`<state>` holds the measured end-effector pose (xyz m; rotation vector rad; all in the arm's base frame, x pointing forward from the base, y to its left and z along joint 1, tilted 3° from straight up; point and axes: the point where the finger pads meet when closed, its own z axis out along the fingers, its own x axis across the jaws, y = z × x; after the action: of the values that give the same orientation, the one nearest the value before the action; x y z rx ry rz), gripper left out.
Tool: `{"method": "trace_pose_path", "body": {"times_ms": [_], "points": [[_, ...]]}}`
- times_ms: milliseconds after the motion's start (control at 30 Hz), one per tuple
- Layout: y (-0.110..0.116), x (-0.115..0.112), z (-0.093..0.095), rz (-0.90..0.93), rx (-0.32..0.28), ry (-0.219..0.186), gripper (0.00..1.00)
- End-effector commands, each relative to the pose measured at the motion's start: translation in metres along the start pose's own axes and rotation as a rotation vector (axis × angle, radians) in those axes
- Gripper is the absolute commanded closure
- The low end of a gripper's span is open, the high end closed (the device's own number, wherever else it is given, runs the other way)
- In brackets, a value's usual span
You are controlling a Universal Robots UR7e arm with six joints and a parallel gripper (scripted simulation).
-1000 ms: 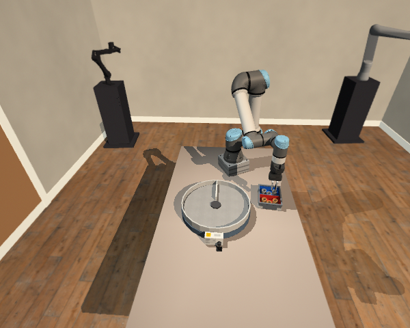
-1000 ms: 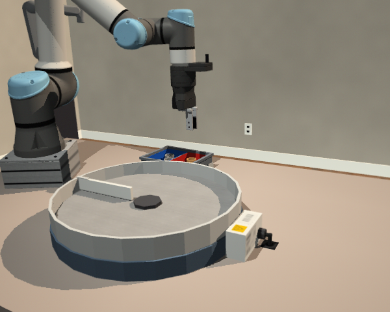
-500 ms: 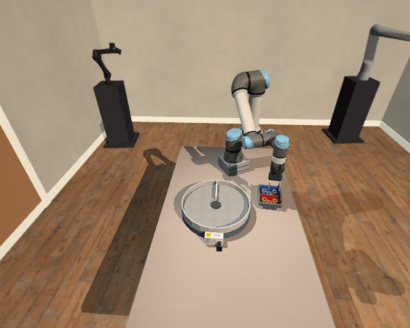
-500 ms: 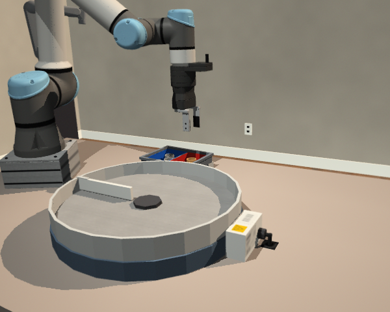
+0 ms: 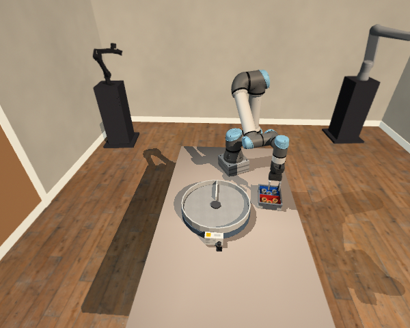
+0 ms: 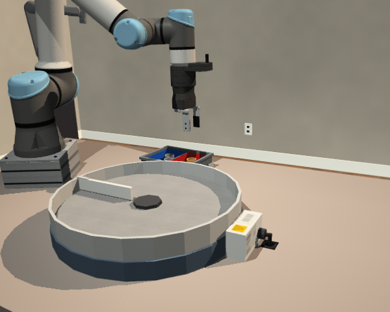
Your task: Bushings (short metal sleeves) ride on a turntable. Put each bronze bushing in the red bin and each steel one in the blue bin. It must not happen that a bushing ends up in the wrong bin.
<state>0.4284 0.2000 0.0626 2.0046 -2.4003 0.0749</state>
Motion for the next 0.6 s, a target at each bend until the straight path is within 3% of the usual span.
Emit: {"method": "trace_pose_path", "body": {"times_ms": [0, 100, 300, 433, 567], "points": [[0.011, 0.005, -0.007, 0.0, 0.001, -0.001, 0.0], [0.027, 0.013, -0.017, 0.0, 0.001, -0.001, 0.0], [0.033, 0.016, -0.02, 0.0, 0.001, -0.001, 0.0], [0.055, 0.027, -0.033, 0.0, 0.001, -0.001, 0.0], [0.055, 0.027, -0.033, 0.0, 0.001, -0.001, 0.0]]}}
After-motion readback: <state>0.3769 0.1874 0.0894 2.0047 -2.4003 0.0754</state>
